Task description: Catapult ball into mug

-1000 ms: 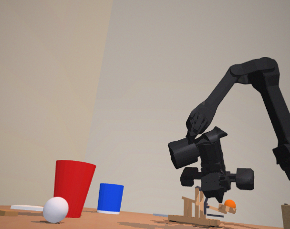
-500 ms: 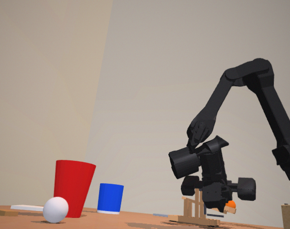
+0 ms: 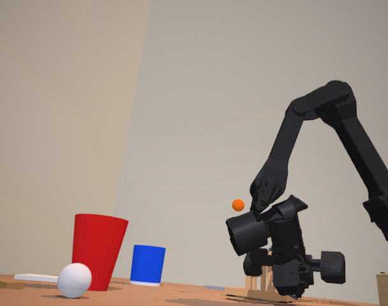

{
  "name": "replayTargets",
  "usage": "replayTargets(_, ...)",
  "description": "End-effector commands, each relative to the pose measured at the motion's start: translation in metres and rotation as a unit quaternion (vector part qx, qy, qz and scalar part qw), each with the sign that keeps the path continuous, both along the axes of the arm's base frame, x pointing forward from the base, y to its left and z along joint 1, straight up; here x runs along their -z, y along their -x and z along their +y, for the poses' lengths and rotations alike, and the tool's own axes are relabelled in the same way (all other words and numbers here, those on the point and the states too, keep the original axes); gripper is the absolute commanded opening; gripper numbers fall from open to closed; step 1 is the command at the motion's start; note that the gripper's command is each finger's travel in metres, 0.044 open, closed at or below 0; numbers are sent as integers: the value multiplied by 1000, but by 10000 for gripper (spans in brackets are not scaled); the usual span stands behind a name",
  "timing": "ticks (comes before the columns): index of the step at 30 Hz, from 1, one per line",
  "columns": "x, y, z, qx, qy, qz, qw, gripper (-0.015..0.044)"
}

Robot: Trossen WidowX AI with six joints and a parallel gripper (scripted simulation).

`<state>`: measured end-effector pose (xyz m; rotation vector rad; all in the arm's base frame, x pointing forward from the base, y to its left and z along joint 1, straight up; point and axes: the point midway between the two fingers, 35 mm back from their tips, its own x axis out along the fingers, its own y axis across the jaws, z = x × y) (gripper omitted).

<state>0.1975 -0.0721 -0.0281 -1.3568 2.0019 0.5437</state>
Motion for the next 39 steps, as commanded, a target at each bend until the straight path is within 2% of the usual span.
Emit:
replayTargets(1, -28, -14, 16, 0, -4, -5, 1000, 0)
replayTargets(4, -77, -23, 38, 0, -5, -8, 1000, 0)
replayTargets(8, -111, -23, 51, 0, -4, -9, 1000, 0)
replayTargets(14, -121, -21, 55, 1, -4, -9, 1000, 0)
replayTargets(15, -102, -23, 47, -1, -3, -9, 1000, 26)
replayTargets(31, -118, -100, 28, 171, -56, -202, 963, 440)
replayTargets(39, -133, -137, 7, 254, -77, -293, 918, 440)
